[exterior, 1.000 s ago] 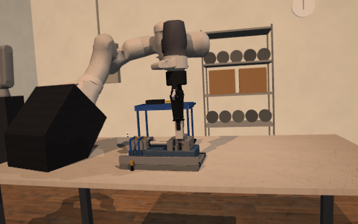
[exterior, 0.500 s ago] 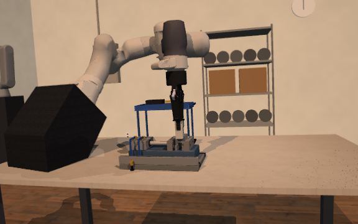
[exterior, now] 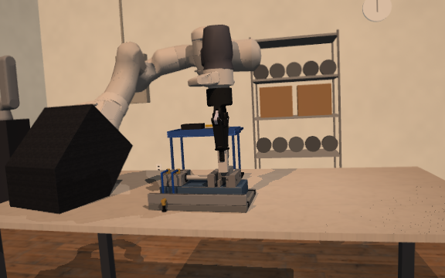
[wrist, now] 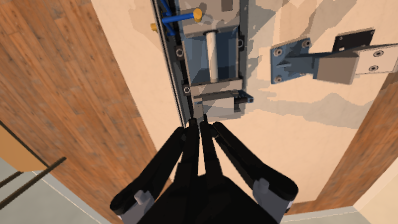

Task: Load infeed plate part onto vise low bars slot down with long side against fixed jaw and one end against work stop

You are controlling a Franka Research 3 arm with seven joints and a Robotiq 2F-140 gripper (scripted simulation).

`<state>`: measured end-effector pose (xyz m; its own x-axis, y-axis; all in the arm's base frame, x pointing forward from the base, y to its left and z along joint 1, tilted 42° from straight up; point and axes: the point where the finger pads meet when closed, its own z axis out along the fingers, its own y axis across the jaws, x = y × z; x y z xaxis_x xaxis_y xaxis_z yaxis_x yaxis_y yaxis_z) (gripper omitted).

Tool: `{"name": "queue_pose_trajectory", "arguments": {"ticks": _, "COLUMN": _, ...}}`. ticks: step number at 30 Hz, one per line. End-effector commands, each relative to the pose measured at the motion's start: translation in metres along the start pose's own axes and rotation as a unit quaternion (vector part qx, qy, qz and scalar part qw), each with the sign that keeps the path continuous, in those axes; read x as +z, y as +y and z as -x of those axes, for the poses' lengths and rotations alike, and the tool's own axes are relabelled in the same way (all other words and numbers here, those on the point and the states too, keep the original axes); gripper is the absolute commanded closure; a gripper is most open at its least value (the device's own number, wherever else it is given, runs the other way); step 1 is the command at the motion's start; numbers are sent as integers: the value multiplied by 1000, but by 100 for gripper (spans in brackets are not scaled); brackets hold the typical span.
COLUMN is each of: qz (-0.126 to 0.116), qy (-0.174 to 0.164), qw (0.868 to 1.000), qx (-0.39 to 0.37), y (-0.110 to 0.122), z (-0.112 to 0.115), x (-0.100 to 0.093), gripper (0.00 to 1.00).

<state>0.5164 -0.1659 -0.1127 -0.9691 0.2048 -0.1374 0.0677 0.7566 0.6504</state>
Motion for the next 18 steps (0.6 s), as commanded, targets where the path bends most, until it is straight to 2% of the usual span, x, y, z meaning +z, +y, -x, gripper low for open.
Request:
{"name": "queue_pose_trajectory", "arguments": {"ticks": 1, "qz": 1, "qy": 1, "qw": 1000, "qx": 1, "y": -4, "z": -1, "x": 0, "gripper": 100}}
{"name": "queue_pose_trajectory", "arguments": {"ticks": 18, "qz": 1, "qy": 1, "qw": 1000, "qx": 1, "y": -27, "z": -1, "x": 0, "gripper": 100}}
